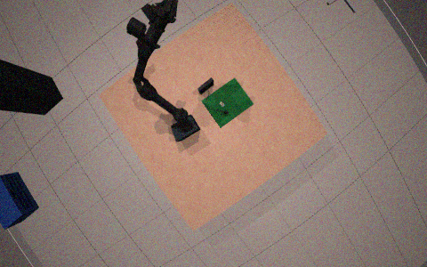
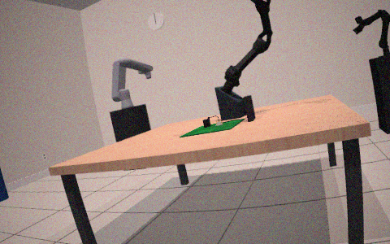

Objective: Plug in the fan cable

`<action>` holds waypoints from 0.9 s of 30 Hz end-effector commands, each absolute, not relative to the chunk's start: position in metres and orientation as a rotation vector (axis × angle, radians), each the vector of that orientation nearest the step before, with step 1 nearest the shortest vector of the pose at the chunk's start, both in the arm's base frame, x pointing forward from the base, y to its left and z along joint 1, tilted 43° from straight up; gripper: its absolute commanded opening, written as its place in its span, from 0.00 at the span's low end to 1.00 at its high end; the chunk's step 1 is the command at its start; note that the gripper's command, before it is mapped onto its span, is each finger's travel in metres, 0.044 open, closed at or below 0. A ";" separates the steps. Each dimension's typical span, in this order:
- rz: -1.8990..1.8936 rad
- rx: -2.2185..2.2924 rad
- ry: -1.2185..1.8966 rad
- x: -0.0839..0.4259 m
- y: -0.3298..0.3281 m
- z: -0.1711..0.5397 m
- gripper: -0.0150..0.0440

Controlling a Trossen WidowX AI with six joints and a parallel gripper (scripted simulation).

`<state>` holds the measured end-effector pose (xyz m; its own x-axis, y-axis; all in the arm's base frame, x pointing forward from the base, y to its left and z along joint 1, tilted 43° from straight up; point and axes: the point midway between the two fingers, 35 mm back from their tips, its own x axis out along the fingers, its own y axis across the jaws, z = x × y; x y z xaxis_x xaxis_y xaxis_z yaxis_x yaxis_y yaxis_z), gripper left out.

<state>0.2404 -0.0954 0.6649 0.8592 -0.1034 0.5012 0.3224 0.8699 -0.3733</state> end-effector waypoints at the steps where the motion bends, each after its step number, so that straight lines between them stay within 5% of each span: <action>1: -0.232 -0.467 -0.490 0.240 -0.095 0.665 0.98; 13: -0.167 -0.210 -0.223 0.316 -0.137 0.579 1.00; 27: -0.098 0.158 0.292 0.397 -0.181 0.383 1.00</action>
